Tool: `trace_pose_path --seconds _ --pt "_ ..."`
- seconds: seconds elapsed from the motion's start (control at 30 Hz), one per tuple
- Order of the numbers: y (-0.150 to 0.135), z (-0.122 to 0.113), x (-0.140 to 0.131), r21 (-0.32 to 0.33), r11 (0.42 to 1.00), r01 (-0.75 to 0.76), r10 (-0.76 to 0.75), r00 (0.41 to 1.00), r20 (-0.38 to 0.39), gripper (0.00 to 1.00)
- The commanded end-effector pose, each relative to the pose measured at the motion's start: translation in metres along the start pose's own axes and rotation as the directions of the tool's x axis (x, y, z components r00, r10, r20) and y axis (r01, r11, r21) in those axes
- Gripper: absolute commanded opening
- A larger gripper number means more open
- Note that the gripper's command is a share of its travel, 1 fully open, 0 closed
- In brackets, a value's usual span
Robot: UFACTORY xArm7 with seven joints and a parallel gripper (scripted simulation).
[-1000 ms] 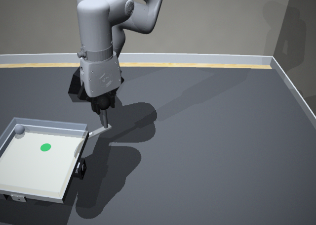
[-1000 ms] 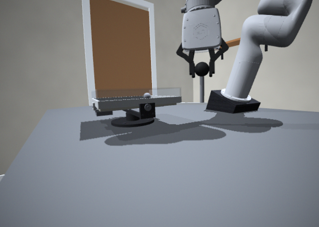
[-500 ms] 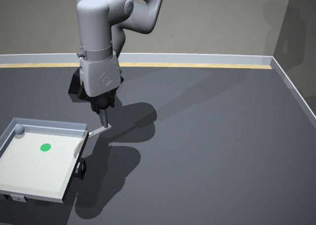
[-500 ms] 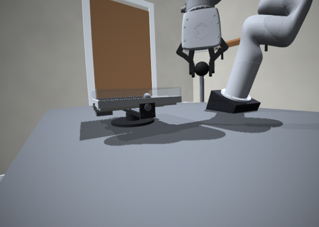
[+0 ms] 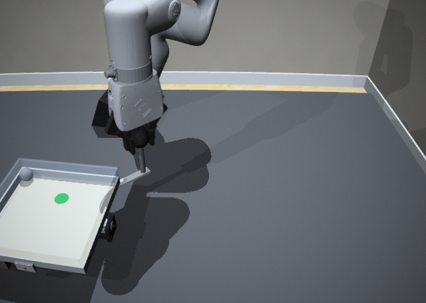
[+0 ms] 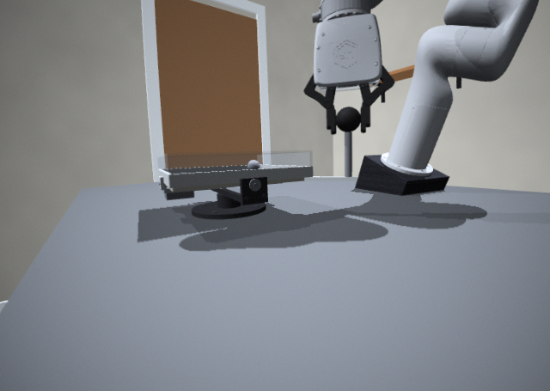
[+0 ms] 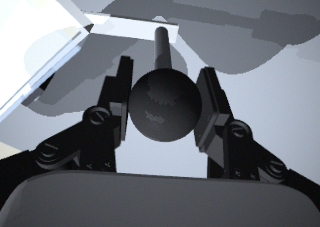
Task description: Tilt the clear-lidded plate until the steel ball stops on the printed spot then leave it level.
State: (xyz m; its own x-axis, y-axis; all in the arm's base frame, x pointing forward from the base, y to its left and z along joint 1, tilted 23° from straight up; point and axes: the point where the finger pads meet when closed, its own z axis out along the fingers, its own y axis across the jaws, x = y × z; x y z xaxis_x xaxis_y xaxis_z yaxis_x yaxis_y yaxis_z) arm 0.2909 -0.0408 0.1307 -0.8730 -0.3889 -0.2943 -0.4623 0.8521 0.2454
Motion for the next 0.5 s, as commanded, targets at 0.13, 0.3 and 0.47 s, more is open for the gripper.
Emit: trace_pose_path --seconds 0.13,0.3,0.47 --pt "-0.0012 -0.0018 -0.0041 0.003 1.0 0.001 -0.001 1.0 0.003 0.0" --pt "-0.0012 -0.0018 -0.0047 0.003 1.0 0.001 -0.001 1.0 0.003 0.0" --pt "-0.0012 -0.0018 -0.0042 0.003 1.0 0.001 -0.001 1.0 0.003 0.0"
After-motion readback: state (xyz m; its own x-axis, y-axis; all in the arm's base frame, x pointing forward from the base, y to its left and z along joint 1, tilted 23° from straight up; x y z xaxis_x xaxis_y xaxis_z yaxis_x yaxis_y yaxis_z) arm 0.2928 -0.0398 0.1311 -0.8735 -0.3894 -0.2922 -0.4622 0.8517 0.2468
